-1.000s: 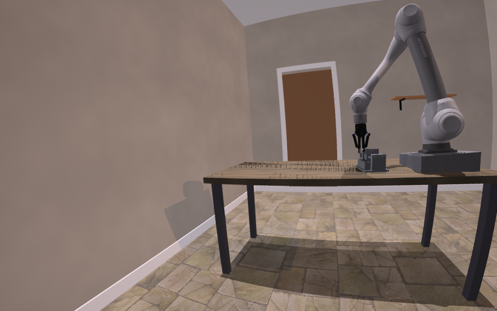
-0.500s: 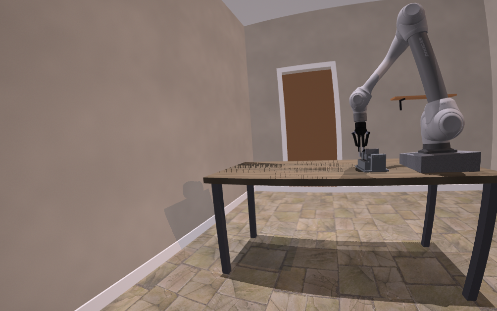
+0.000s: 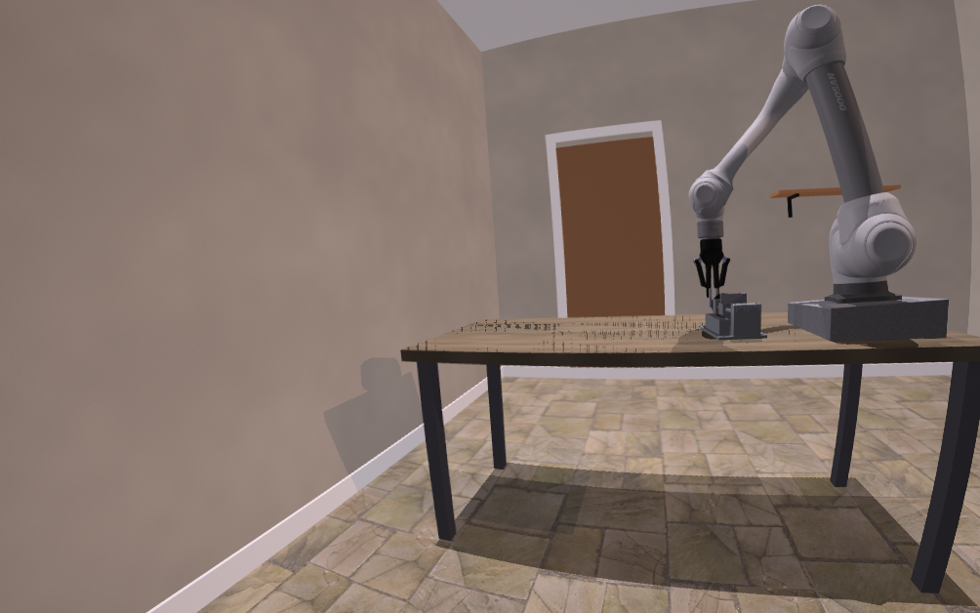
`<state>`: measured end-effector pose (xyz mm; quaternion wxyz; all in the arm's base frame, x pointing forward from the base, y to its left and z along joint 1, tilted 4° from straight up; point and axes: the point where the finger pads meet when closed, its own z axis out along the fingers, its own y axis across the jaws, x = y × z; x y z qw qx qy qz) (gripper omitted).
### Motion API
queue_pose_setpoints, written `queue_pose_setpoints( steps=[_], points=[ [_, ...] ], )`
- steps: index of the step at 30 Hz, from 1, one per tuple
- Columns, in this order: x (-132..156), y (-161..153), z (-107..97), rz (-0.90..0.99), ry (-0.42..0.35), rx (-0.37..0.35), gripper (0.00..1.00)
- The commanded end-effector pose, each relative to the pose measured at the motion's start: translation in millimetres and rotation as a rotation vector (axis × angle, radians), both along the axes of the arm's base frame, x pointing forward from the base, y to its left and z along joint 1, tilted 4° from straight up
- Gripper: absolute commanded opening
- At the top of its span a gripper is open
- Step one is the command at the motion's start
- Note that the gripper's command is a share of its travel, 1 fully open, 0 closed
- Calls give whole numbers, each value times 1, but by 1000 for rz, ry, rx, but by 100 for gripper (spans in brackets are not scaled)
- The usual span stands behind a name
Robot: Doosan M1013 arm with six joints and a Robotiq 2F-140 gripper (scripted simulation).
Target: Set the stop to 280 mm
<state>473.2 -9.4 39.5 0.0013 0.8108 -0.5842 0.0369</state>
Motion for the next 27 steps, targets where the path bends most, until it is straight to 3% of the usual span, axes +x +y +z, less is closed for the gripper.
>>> queue_pose_setpoints(
  steps=[1,27],
  points=[
    [-1,0,1,0,0,0,4],
    [-2,0,4,0,0,0,4]
  ],
)
